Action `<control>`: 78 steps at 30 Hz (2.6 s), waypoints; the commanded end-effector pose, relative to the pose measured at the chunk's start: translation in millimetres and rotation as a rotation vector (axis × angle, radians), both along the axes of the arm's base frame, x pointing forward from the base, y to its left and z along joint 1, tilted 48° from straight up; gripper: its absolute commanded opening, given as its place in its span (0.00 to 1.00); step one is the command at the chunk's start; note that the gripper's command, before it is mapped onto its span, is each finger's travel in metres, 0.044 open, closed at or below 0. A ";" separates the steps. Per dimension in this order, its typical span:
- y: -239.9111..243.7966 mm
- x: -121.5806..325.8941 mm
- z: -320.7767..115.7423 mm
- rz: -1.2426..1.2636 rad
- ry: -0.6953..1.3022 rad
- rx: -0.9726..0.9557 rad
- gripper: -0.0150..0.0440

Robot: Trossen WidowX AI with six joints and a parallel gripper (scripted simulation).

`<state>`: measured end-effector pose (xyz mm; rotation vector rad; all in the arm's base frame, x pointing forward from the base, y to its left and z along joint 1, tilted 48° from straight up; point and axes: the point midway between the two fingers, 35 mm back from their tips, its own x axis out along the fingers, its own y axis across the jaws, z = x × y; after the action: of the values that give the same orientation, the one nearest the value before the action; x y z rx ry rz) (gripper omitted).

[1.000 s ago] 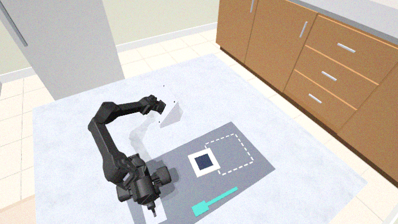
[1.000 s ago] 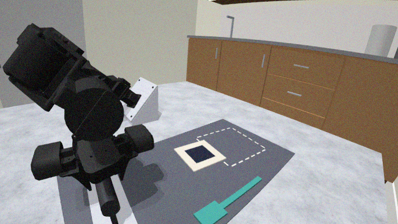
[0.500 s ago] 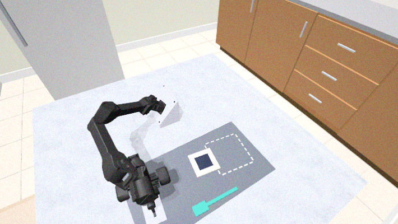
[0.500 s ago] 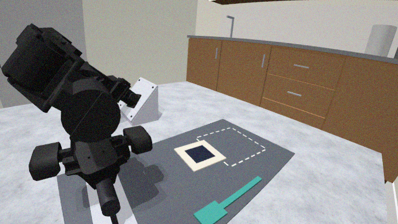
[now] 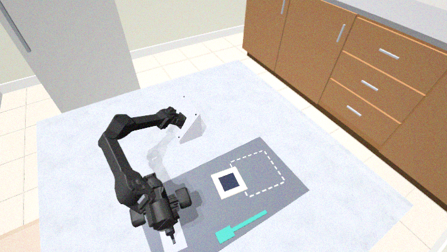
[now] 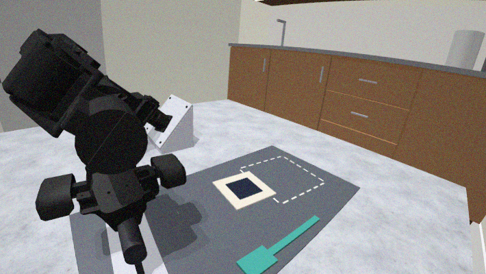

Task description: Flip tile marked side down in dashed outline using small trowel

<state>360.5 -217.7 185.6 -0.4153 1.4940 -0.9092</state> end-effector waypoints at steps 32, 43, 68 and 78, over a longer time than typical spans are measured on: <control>0.2 -0.8 -1.5 -0.662 -0.717 -0.157 0.47; 0.2 -0.8 -1.5 -0.712 -0.771 -0.169 0.61; 20.6 4.6 16.9 -0.712 -0.771 -0.167 0.71; 39.3 6.7 31.8 -0.684 -0.765 -0.156 0.76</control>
<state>367.8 -179.1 215.6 0.3547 0.8325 -1.5182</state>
